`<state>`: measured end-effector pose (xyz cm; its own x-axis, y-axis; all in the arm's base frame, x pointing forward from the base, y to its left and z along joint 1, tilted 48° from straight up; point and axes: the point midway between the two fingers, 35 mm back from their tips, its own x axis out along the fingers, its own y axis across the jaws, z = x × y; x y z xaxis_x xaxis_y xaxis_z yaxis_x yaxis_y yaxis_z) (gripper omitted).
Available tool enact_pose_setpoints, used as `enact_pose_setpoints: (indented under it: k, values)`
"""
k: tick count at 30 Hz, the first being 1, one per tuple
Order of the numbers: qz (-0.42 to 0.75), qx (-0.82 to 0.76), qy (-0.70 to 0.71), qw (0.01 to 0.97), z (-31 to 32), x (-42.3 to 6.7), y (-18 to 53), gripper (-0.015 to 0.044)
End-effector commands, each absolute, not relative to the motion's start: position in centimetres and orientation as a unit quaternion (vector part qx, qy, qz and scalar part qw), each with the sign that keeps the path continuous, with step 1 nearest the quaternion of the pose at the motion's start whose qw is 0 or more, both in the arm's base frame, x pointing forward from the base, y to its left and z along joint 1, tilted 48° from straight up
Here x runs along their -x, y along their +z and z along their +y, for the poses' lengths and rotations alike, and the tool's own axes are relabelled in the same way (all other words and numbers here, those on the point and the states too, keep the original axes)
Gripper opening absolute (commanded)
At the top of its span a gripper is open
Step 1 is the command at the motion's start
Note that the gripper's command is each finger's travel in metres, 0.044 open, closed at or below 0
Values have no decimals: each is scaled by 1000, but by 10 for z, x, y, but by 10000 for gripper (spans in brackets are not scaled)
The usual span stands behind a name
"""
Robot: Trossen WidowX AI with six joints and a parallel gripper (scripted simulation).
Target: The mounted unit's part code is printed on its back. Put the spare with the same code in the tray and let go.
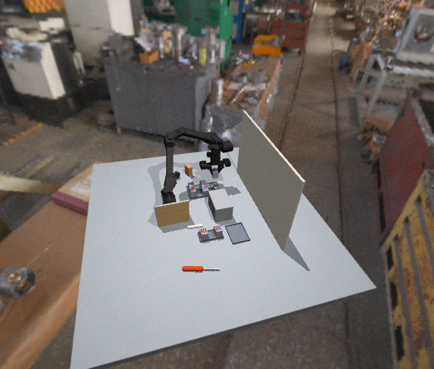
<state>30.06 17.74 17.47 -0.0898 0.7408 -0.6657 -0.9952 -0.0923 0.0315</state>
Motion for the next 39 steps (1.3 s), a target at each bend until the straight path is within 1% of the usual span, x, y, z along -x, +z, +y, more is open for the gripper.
enact_pose_setpoints:
  k: [1, 16, 20, 25, 39]
  values:
    - [251, 254, 694, 625, 175, -302, 177, 0]
    - [251, 255, 695, 624, 125, -308, 224, 0]
    - [250, 254, 695, 624, 123, -309, 225, 0]
    - [254, 256, 690, 628, 109, -322, 212, 0]
    - [279, 263, 673, 632, 41, -370, 145, 0]
